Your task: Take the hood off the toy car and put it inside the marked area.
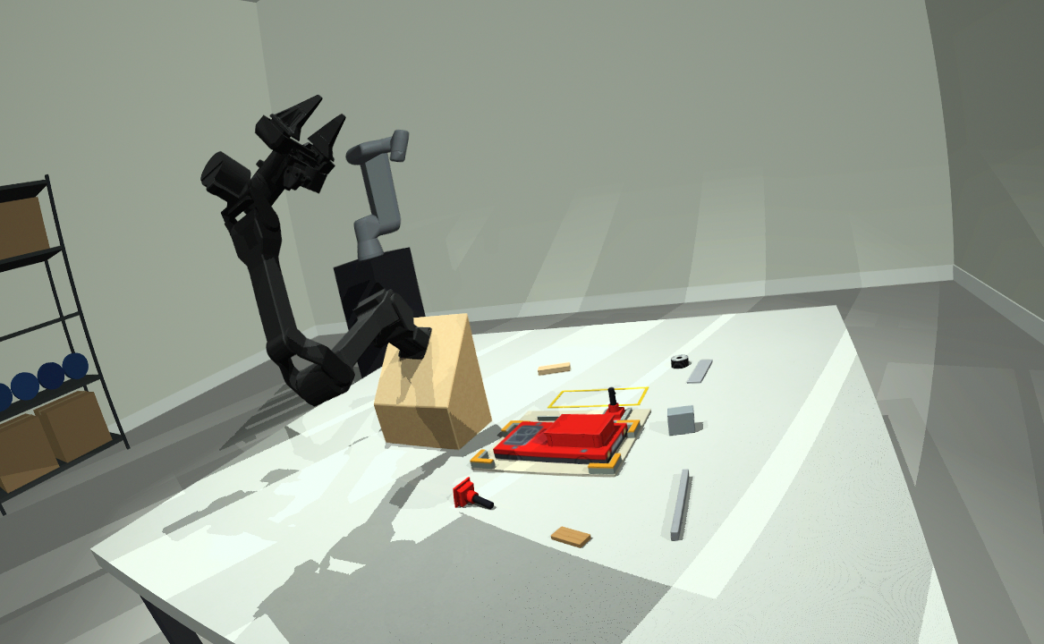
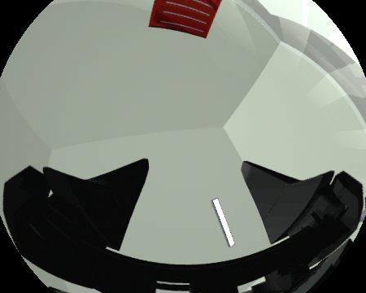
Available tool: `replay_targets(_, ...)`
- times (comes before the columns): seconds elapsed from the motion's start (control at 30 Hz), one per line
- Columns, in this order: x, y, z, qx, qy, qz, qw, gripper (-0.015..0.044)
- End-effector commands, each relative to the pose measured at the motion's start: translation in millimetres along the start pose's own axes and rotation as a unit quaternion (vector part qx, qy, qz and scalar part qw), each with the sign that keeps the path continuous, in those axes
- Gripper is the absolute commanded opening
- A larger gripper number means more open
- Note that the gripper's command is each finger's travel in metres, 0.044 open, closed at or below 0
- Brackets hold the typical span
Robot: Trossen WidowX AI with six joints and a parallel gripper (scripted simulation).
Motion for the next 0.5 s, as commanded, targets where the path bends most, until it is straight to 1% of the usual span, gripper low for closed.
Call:
replay_targets(0.0,18.7,-12.4,0.8,-0.1,-0.044,0.008,0.994,0.044)
replay_targets(0.07,30.8,-19.3,4.1,-0.156,-0.073,0.01,0.985,0.044)
replay_targets(0.13,37.6,-19.2,3.2,-0.15,-0.074,0.007,0.986,0.044)
replay_targets(0.2,49.6,-23.9,7.3,-0.187,-0.097,0.005,0.977,0.044)
replay_targets(0.47,99.8,-42.8,46.2,-0.358,-0.216,-0.03,0.908,0.044)
Point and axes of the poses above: the point midway between the two fingers, 35 mm back from their tips, its own x axis out along the fingers, its own y axis across the jaws, z = x × y, the point moved 3 cm from there along -x, back along the fingers, and after that the axes turned 10 degrees about x, right-handed, at the moved point
